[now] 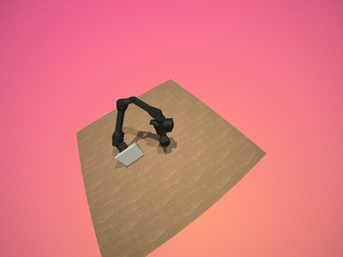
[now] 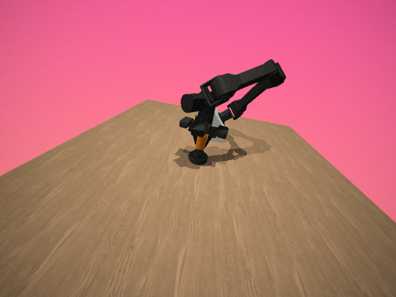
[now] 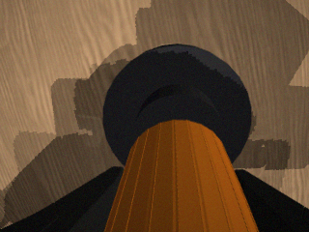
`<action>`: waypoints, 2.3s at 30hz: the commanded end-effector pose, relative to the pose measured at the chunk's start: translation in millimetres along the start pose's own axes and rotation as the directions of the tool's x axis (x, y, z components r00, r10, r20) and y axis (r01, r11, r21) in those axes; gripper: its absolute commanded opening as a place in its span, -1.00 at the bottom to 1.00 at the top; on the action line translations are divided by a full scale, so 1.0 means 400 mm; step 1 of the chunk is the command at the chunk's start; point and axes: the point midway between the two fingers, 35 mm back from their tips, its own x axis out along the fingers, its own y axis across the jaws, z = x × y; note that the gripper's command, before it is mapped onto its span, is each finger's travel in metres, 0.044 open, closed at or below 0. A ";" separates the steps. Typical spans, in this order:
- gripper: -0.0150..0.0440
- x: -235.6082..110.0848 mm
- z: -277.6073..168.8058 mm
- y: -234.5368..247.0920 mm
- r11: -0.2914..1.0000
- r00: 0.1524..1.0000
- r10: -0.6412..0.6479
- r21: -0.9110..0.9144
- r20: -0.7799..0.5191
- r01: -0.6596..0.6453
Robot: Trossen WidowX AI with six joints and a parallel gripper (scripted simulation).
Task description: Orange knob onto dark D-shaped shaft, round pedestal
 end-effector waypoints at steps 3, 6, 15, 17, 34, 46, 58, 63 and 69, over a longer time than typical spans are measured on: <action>-0.49 -0.010 0.008 0.005 1.000 1.000 -0.005 0.019 0.007 0.005; -0.49 -0.009 0.011 0.003 1.000 1.000 -0.005 0.019 0.007 0.005; -0.49 0.000 0.011 -0.002 1.000 1.000 -0.005 0.019 0.007 0.005; -0.49 0.000 0.010 -0.002 1.000 1.000 -0.005 0.019 0.007 0.005; -0.49 0.005 0.004 -0.001 1.000 1.000 -0.005 0.019 0.007 0.005; -0.49 -0.009 0.012 0.000 0.990 1.000 -0.005 0.143 0.007 0.004; -0.49 -0.005 0.010 -0.005 0.974 1.000 -0.005 0.227 0.007 0.003; -0.49 -0.003 0.005 -0.005 0.974 1.000 -0.005 0.227 0.007 0.003; -0.49 -0.008 0.006 -0.003 0.974 1.000 -0.005 0.227 0.007 0.003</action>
